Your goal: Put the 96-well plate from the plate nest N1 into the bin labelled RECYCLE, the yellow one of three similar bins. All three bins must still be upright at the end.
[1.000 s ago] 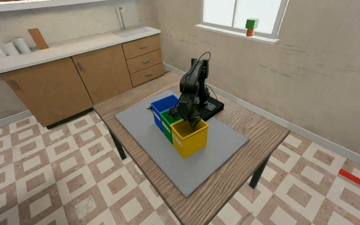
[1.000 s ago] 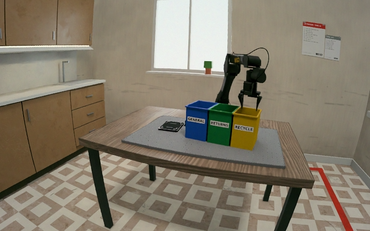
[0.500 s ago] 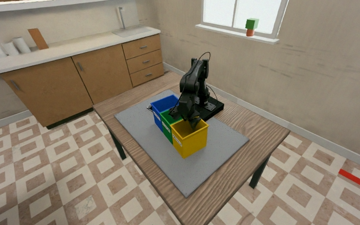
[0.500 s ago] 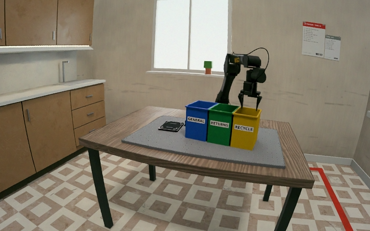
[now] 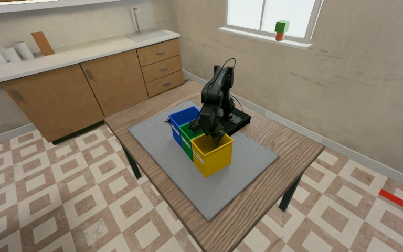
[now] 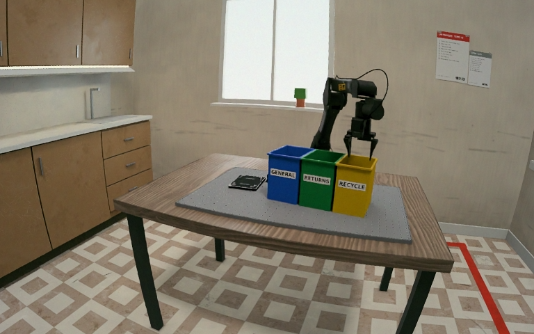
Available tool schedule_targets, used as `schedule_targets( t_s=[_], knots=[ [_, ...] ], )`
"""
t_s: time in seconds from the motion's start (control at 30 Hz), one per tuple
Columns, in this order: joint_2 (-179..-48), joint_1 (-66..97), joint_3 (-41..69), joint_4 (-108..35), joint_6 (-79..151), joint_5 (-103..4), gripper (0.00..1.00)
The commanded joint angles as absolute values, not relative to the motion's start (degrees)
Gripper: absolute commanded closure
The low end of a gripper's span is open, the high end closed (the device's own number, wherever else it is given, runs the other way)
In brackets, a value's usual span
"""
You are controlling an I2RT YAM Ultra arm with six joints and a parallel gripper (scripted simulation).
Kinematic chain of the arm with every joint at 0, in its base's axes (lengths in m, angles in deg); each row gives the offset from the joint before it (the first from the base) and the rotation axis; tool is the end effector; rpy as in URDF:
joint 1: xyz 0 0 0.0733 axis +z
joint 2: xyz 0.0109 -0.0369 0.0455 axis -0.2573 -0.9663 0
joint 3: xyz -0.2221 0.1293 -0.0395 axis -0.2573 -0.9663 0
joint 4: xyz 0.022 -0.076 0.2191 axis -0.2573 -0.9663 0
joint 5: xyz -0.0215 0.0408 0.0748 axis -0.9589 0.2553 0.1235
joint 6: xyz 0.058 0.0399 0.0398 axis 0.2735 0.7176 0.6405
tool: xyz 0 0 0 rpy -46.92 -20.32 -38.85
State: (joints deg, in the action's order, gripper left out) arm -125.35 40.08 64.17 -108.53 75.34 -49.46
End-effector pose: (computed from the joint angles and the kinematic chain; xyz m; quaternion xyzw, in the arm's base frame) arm 0.3165 0.1504 0.2736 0.1221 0.9921 0.0174 0.0220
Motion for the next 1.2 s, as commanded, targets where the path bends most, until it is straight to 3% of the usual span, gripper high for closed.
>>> schedule_targets(
  t_s=[0.0,0.53,1.17],
  knots=[
    [-125.1,39.4,65.7,-109.1,74.9,-50.4,0.18],
    [-125.1,39.4,65.7,-109.1,74.9,-50.4,0.18],
    [-114.6,32.6,50.4,-104.9,68.0,-49.5,0.18]
  ],
)
